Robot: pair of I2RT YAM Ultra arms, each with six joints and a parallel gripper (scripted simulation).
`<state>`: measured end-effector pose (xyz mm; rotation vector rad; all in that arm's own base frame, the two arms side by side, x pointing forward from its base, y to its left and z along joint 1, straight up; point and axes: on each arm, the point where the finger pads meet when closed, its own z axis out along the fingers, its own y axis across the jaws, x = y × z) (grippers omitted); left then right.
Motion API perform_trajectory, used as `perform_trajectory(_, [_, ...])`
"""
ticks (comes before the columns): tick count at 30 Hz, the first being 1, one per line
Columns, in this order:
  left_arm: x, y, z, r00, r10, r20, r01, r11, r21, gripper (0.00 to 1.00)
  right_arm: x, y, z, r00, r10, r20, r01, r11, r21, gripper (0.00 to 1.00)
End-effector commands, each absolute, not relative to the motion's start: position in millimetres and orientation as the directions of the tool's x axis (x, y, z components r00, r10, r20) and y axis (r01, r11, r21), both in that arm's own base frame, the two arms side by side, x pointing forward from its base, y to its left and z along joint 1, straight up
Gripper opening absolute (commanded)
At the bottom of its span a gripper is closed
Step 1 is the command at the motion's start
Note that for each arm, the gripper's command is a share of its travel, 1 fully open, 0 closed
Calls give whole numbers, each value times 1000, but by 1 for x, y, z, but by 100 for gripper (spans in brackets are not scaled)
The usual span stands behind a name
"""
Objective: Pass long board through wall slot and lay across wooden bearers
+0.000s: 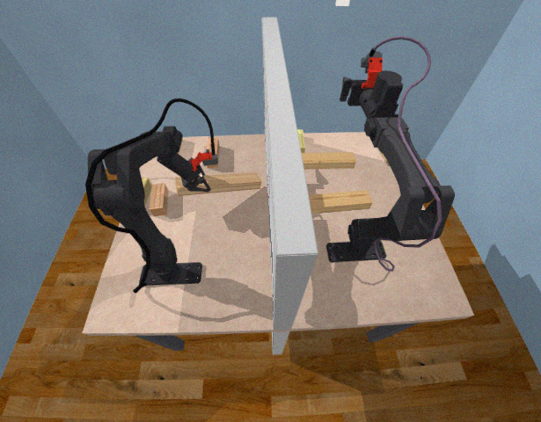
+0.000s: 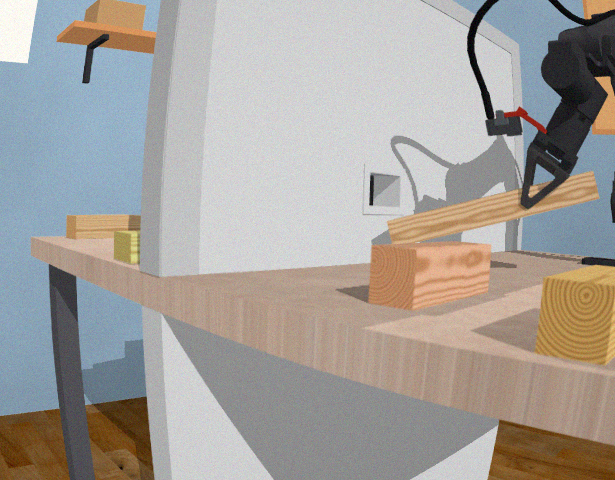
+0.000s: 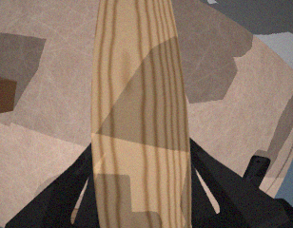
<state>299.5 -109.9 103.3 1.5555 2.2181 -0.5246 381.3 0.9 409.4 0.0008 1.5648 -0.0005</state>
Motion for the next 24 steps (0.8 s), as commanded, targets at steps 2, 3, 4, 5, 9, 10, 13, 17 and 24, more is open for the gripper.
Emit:
perform_trajectory(2, [308, -128, 130, -148, 752, -643, 988, 137, -67, 0, 373, -2, 421, 38, 0, -999, 2, 1000, 0, 100])
perform_trajectory(3, [311, -128, 130, -123, 741, -660, 992, 108, -64, 0, 373, -2, 421, 38, 0, -999, 2, 1000, 0, 100])
perform_trajectory(4, [314, -127, 130, -98, 729, -678, 995, 80, -58, 0, 373, -2, 421, 38, 0, -999, 2, 1000, 0, 100])
perform_trajectory(5, [311, -129, 134, -116, 734, -669, 993, 96, -67, 0, 373, -2, 421, 38, 0, -999, 2, 1000, 0, 100])
perform_trajectory(9, [322, -121, 127, -89, 706, -703, 996, 58, -68, 0, 373, -2, 421, 38, 0, -999, 2, 1000, 0, 100])
perform_trajectory(10, [324, -120, 128, -69, 693, -718, 998, 37, -59, 0, 373, -2, 421, 38, 0, -999, 2, 1000, 0, 100])
perform_trajectory(13, [329, -118, 128, -48, 671, -740, 999, 16, -50, 0, 373, -2, 421, 38, 0, -999, 2, 1000, 0, 100])
perform_trajectory(17, [333, -115, 128, -19, 639, -769, 999, -15, -37, 0, 373, -2, 421, 38, 0, -999, 2, 1000, 0, 100])
perform_trajectory(24, [344, -109, 126, -5, 602, -799, 999, -29, -28, 0, 373, -2, 421, 38, 0, -999, 2, 1000, 0, 100])
